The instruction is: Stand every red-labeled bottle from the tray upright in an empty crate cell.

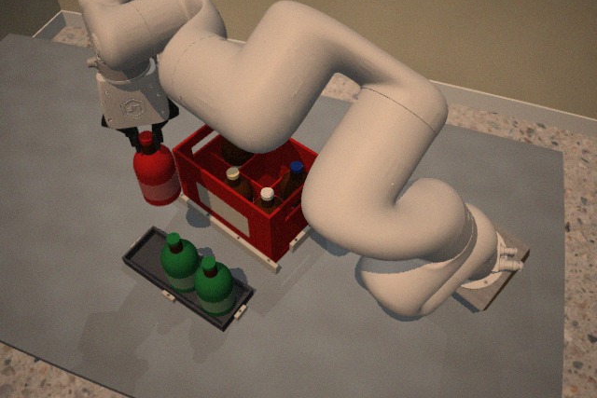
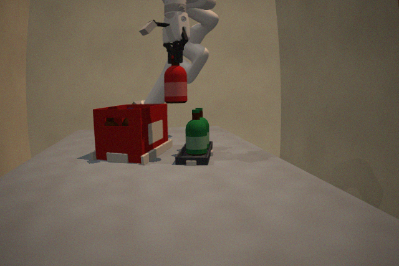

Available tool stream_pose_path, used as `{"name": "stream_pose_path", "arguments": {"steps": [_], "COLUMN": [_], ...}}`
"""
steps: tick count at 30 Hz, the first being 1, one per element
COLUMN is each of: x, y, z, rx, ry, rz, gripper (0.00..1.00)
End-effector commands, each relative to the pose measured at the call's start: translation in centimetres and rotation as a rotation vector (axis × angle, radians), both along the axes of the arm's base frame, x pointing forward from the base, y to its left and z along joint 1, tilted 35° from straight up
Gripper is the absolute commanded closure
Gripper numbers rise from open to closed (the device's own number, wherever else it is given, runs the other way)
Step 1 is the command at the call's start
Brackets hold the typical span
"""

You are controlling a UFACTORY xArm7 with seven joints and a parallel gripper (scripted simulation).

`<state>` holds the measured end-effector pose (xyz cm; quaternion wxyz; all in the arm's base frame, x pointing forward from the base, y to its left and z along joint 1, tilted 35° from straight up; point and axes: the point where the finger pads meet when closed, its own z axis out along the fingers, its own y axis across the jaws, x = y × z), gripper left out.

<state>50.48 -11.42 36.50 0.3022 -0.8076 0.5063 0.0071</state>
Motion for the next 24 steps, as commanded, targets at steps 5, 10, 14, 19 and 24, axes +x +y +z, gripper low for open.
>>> {"name": "stream_pose_path", "arguments": {"steps": [5, 10, 14, 19, 24], "x": [-0.8, -1.2, -1.7, -2.3, -2.7], "y": [-1.1, -1.6, -2.2, -2.9, -3.4], "z": [-0.6, -1.1, -1.6, -2.3, -2.7], "rx": [-0.002, -0.002, -0.002, -0.002, -0.002], "ry": [-0.004, -0.004, -0.004, -0.004, -0.004], "rz": [-0.003, -0.003, -0.003, -0.003, -0.003], "gripper": [1.00, 1.00, 1.00, 1.00, 1.00]}}
